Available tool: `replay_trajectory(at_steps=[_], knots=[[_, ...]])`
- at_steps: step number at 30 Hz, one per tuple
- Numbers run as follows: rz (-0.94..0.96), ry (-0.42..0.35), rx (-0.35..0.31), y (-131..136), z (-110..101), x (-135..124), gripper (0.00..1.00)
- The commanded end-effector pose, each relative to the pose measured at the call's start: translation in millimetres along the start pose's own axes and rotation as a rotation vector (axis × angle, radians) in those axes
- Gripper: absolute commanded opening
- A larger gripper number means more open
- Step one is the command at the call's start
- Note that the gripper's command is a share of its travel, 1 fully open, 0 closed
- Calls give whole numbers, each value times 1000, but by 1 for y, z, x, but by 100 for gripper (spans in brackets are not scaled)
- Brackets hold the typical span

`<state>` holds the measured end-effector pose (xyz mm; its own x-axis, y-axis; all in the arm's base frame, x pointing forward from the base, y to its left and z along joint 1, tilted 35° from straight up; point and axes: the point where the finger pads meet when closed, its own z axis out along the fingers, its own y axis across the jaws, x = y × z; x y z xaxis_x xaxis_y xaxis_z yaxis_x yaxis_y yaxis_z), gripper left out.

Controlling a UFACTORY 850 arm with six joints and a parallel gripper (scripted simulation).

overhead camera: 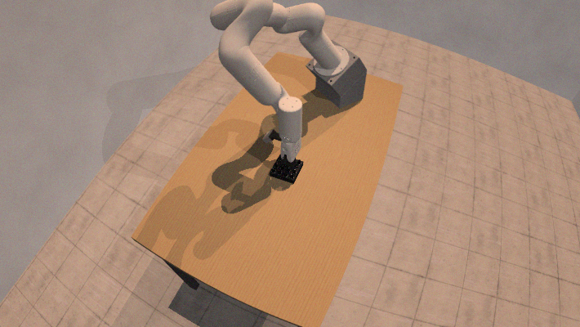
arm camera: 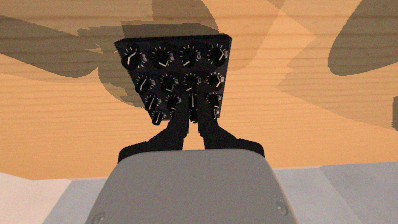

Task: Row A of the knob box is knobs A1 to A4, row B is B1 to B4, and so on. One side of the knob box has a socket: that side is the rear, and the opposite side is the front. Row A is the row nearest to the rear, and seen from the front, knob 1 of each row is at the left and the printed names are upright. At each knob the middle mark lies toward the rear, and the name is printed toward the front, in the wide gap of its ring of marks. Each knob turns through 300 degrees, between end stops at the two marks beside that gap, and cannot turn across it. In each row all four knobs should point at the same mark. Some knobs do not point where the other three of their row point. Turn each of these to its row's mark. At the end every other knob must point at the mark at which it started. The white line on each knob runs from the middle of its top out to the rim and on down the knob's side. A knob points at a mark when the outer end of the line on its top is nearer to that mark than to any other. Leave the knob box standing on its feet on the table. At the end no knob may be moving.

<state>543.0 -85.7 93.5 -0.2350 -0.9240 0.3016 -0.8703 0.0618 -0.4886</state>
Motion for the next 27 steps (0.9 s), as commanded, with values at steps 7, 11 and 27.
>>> replay_trajectory(at_steps=[7,11,27], knots=[[-2,0,1,0,0,0,8],[-5,0,1,0,0,0,8],[-85,0,1,0,0,0,8]])
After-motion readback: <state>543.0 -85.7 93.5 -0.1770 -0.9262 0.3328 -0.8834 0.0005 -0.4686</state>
